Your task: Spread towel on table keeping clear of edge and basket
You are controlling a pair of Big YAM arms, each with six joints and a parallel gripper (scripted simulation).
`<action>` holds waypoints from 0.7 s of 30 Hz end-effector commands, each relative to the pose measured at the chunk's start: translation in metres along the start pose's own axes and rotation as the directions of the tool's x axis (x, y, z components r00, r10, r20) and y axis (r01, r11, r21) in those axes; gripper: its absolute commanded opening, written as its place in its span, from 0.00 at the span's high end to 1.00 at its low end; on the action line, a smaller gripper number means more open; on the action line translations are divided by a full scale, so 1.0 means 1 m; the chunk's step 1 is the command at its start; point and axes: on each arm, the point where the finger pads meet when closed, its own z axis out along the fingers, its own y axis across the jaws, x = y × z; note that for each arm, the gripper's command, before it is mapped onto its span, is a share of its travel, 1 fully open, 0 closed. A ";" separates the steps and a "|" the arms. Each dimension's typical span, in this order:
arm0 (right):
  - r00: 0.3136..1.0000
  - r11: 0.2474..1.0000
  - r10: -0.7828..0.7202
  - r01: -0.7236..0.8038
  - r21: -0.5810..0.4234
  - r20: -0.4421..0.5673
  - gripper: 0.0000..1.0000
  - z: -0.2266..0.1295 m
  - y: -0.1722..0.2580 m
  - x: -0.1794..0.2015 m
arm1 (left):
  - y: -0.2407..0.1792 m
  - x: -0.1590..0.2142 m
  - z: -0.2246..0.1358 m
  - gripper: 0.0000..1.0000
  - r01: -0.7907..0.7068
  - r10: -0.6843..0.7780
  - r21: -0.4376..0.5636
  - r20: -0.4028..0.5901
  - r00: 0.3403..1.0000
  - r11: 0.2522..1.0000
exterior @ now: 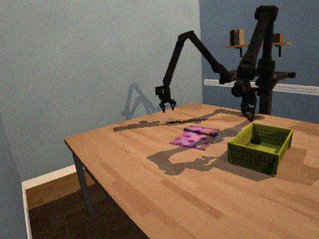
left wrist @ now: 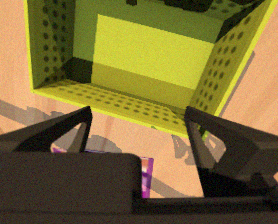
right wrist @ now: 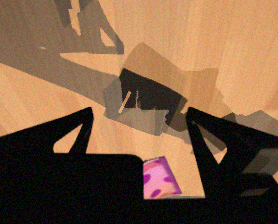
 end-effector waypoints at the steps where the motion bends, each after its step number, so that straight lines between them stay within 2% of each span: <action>1: 1.000 1.000 0.000 0.000 -0.010 0.010 0.00 -0.004 0.005 -0.004 | -0.005 -0.001 -0.006 0.00 0.005 -0.005 0.013 -0.002 1.000 1.000; 18: 1.000 1.000 0.000 0.000 -0.010 0.010 0.00 -0.004 0.005 -0.004 | -0.005 -0.001 -0.006 0.00 0.005 -0.005 0.013 -0.002 1.000 1.000; 21: 0.997 0.997 -0.067 0.068 -0.037 0.023 0.00 -0.010 0.011 0.005 | 0.003 0.012 0.002 0.00 -0.084 0.084 0.013 -0.001 0.996 0.996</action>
